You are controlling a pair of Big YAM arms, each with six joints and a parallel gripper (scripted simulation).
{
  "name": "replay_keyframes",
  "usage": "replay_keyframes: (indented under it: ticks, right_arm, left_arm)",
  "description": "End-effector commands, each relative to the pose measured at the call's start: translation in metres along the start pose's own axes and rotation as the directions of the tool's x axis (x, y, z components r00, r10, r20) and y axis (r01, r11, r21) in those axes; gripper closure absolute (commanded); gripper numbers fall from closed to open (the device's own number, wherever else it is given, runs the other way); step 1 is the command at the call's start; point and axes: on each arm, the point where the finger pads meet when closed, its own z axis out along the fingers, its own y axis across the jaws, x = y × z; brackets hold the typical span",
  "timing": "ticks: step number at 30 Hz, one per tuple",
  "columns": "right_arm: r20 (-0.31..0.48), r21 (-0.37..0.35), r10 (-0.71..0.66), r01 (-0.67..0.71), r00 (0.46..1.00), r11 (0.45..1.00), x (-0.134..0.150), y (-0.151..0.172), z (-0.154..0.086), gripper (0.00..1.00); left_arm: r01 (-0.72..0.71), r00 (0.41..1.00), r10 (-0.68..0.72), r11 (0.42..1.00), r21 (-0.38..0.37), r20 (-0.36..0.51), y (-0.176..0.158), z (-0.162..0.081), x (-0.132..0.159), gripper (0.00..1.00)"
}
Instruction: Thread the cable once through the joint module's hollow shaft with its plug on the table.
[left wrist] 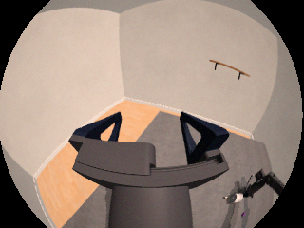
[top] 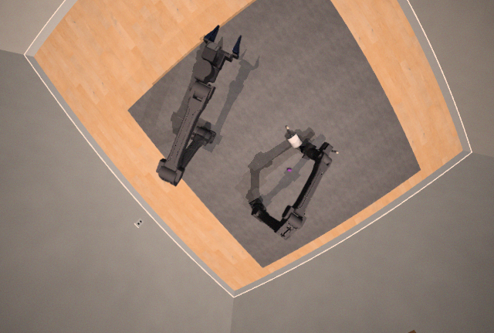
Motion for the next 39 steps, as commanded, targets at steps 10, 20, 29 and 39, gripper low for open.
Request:
replay_keyframes:
  ticks: [10,20,29,39]
  right_arm:
    - [0.012,-0.045,0.002,-0.002,1.0,0.999,0.009,0.008,-0.022,0.68]
    - [0.017,-0.053,0.002,-0.001,1.0,0.999,0.006,0.009,-0.025,0.68]
    - [0.016,-0.03,-0.028,0.028,0.999,0.999,-0.011,0.016,-0.022,0.68]
    - [0.015,-0.014,-0.053,0.053,0.998,0.998,-0.028,0.016,-0.024,0.68]
  left_arm:
    - [0.003,1.0,-0.002,1.0,-0.003,0.026,0.001,0.003,-0.012,0.04]
    - [0.003,1.0,-0.002,1.0,-0.003,0.026,0.001,0.003,-0.012,0.04]
    - [0.003,1.0,-0.002,1.0,-0.003,0.026,0.001,0.003,-0.012,0.04]
    - [0.003,1.0,-0.002,1.0,-0.003,0.026,0.001,0.003,-0.012,0.04]
